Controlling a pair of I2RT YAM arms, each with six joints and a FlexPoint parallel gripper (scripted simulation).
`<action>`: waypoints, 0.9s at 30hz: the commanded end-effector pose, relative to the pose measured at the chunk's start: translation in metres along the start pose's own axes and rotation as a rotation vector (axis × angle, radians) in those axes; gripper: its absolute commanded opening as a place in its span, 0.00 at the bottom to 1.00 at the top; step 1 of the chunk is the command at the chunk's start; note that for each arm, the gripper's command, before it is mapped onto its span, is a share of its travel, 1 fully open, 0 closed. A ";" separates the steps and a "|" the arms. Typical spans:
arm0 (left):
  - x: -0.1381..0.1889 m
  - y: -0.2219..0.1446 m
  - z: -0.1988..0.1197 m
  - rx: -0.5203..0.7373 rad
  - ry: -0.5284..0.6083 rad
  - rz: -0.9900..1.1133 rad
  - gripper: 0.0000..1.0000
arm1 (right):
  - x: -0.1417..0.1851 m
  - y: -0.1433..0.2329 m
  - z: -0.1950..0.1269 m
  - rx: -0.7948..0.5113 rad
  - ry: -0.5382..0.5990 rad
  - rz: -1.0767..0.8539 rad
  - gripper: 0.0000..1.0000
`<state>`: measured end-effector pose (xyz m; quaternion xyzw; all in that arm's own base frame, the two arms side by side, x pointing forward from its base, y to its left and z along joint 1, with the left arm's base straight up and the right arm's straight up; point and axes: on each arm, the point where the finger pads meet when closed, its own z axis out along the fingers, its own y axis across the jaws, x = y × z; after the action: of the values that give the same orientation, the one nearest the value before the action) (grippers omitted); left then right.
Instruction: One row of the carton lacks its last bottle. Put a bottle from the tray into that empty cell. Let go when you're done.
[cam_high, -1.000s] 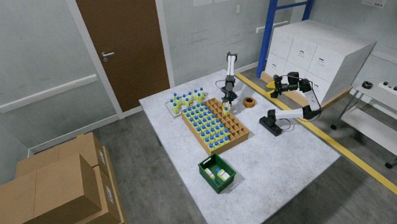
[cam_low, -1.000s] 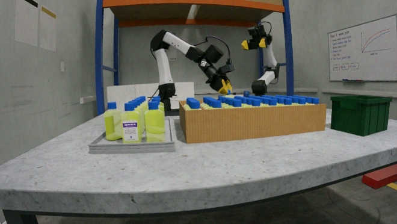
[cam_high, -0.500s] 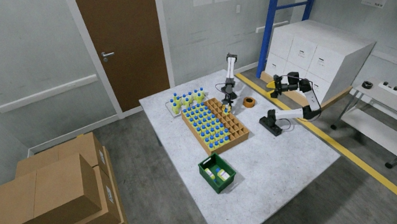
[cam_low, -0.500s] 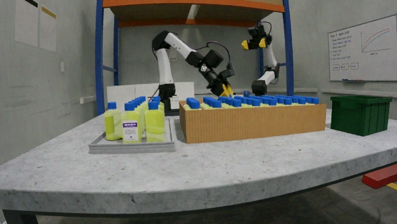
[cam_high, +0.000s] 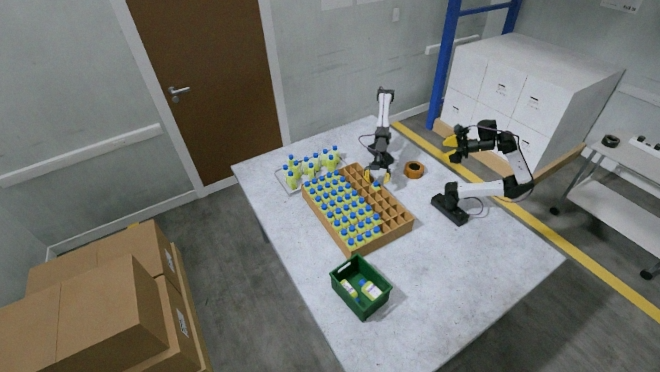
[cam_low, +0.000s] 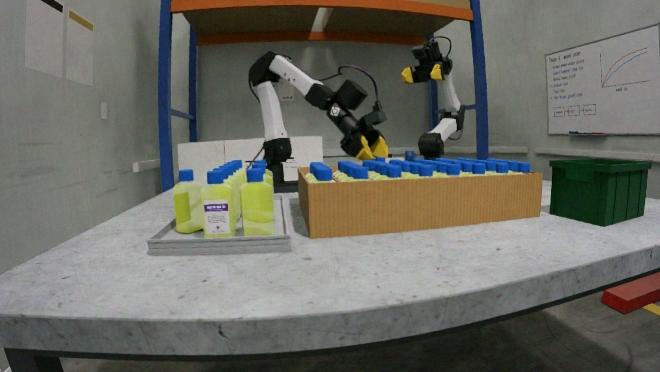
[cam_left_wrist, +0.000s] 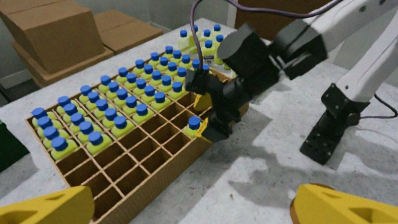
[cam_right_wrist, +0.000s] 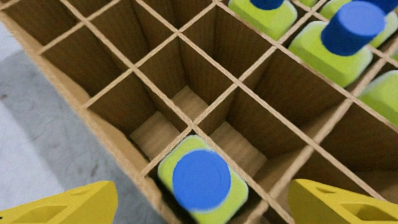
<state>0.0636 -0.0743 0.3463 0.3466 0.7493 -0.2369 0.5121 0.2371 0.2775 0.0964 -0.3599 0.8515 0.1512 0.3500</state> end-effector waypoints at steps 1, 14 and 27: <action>-0.003 -0.002 0.001 0.004 -0.018 0.006 1.00 | -0.008 0.001 -0.020 0.005 -0.024 0.005 0.86; -0.007 0.006 0.019 -0.038 0.009 -0.059 0.52 | -0.029 0.002 -0.091 -0.012 -0.038 -0.012 0.86; -0.028 0.024 0.122 -0.216 0.132 -0.341 0.52 | -0.007 0.000 -0.201 -0.058 -0.108 -0.050 0.86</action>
<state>0.1352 -0.1273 0.3250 0.2375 0.8354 -0.2244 0.4419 0.1692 0.2023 0.2200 -0.3657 0.8252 0.1791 0.3914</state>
